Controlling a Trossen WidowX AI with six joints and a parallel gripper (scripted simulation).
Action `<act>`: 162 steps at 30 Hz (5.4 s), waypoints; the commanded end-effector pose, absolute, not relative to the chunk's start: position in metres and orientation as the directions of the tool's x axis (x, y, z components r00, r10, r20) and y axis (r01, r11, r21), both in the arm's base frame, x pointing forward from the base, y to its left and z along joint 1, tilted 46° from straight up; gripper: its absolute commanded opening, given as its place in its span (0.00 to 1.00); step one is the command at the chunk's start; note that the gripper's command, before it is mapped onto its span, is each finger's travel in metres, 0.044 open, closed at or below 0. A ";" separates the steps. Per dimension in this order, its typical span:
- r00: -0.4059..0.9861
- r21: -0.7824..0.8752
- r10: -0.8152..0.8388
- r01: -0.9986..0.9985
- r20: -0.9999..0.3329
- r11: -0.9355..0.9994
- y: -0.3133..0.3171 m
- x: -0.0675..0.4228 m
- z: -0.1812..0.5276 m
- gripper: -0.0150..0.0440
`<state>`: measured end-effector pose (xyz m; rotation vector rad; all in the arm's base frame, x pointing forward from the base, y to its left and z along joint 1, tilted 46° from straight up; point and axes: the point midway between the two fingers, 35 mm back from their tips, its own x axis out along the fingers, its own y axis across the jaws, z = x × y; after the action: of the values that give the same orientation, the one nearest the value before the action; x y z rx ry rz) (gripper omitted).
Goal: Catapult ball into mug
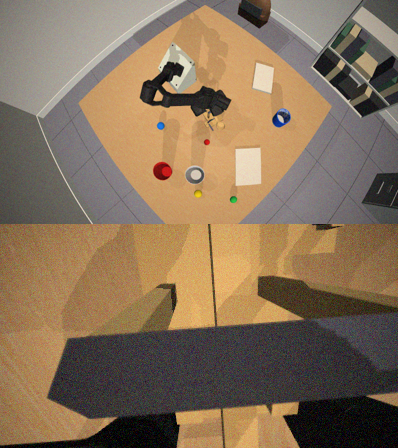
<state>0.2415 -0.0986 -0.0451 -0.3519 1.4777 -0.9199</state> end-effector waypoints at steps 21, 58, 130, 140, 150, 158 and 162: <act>-0.126 -0.533 -0.697 0.743 -0.706 0.405 -0.007 0.291 -0.079 0.25; -0.127 -0.356 -0.701 0.915 -0.702 0.191 0.020 0.309 -0.155 0.25; -0.123 -0.683 -0.696 0.375 -0.707 0.627 0.072 0.319 -0.108 1.00; -0.124 -0.705 -0.696 0.040 -0.707 0.708 0.073 0.318 -0.107 1.00; -0.125 -0.642 -0.697 -0.300 -0.706 0.705 0.073 0.318 -0.106 1.00; -0.126 -0.536 -0.697 -0.548 -0.706 0.642 0.074 0.318 -0.106 1.00; -0.126 -0.467 -0.697 -0.658 -0.706 0.592 0.074 0.317 -0.105 1.00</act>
<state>0.3177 0.0735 -0.1059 -1.0244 1.7996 -0.1531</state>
